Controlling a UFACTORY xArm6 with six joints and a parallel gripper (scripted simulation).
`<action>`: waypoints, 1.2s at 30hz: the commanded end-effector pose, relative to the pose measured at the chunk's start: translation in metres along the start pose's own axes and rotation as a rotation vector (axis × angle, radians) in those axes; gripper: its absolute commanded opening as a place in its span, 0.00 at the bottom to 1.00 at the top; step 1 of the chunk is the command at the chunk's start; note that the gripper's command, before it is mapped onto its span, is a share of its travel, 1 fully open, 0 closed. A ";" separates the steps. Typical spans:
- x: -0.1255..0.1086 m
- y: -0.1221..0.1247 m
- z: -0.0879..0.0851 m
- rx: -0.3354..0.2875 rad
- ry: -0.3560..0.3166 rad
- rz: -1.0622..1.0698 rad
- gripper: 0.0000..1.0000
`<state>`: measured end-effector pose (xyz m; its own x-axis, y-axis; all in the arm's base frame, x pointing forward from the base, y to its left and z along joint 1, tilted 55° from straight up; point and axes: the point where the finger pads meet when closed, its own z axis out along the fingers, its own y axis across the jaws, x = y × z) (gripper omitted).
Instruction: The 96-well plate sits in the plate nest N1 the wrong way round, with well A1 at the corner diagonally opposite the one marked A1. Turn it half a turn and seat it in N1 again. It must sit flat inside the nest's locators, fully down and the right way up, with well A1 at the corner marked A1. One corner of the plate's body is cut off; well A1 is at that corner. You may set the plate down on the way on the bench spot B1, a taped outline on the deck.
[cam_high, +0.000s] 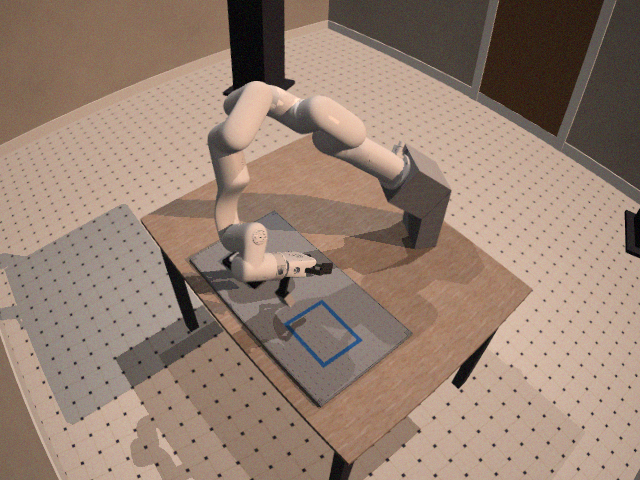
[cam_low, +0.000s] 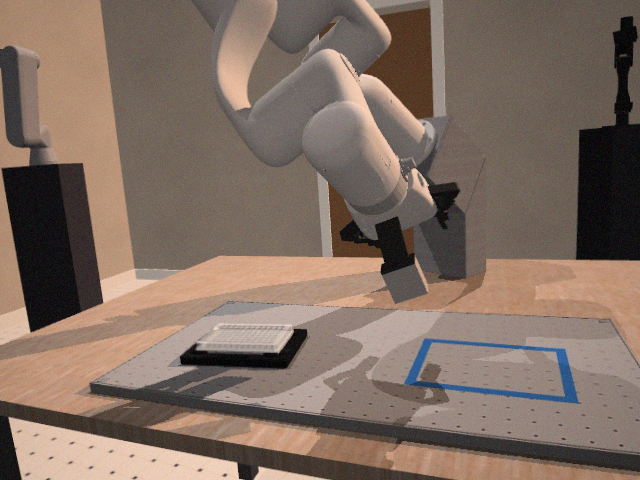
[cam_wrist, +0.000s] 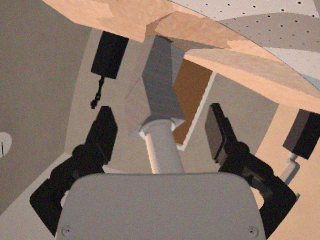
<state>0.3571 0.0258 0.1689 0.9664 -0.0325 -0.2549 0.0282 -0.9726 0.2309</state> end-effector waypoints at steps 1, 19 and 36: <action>0.006 0.007 -0.017 0.094 0.071 -0.004 1.00; 0.021 0.043 -0.080 0.235 0.263 -0.002 1.00; 0.036 0.110 -0.073 0.037 0.428 -0.171 1.00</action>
<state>0.4103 -0.0494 0.2513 0.9835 0.1534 0.0958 0.1407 -0.9817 0.1282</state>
